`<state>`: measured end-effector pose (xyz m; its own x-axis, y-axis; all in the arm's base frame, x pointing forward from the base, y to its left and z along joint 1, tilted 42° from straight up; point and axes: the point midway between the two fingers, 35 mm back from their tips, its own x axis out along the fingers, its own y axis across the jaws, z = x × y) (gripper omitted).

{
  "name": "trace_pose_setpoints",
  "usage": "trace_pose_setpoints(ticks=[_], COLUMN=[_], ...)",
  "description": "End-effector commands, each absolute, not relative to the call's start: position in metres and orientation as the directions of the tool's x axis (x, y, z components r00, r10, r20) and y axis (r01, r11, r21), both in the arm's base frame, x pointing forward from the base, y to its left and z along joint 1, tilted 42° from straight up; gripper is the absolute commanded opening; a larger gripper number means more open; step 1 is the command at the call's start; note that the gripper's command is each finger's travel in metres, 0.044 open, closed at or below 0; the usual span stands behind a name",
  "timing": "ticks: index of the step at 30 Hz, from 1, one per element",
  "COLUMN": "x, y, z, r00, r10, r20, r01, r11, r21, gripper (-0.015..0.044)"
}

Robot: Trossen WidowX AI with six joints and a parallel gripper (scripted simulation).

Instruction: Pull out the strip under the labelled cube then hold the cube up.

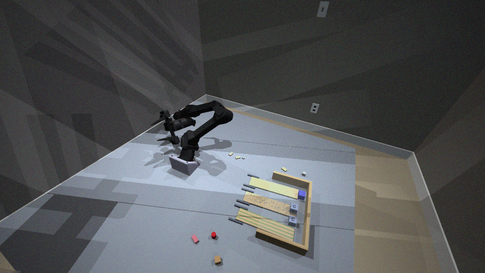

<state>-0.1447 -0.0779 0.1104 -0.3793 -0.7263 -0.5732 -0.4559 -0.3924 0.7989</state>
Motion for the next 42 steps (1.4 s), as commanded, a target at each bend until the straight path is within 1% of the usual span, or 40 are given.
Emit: trace_pose_setpoints(ticks=[1, 6, 11, 18, 25, 30, 33, 38, 42], x=[-0.145, -0.151, -0.171, -0.187, -0.183, -0.166, -0.149, -0.108, -0.073], y=[-0.077, -0.06, -0.027, 0.033, 0.099, 0.145, 0.17, 0.21, 0.231], z=[0.11, 0.107, 0.117, 0.137, 0.16, 0.179, 0.19, 0.213, 0.224], r00=[-0.381, -0.44, -0.57, -0.727, -0.813, -0.821, -0.809, -0.737, -0.653], r10=[-0.725, -0.662, -0.56, -0.342, -0.076, 0.128, 0.253, 0.481, 0.61], r20=[-0.574, -0.607, -0.602, -0.596, -0.578, -0.557, -0.53, -0.476, -0.448], r01=[-0.457, -0.497, -0.492, -0.487, -0.516, -0.561, -0.587, -0.611, -0.619], r11=[-0.392, -0.383, -0.354, -0.355, -0.367, -0.37, -0.301, -0.171, -0.091], r21=[0.798, 0.778, 0.795, 0.798, 0.774, 0.741, 0.752, 0.773, 0.78], gripper=[0.04, 0.04, 0.04, 0.04, 0.04, 0.04, 0.04, 0.04, 0.04])
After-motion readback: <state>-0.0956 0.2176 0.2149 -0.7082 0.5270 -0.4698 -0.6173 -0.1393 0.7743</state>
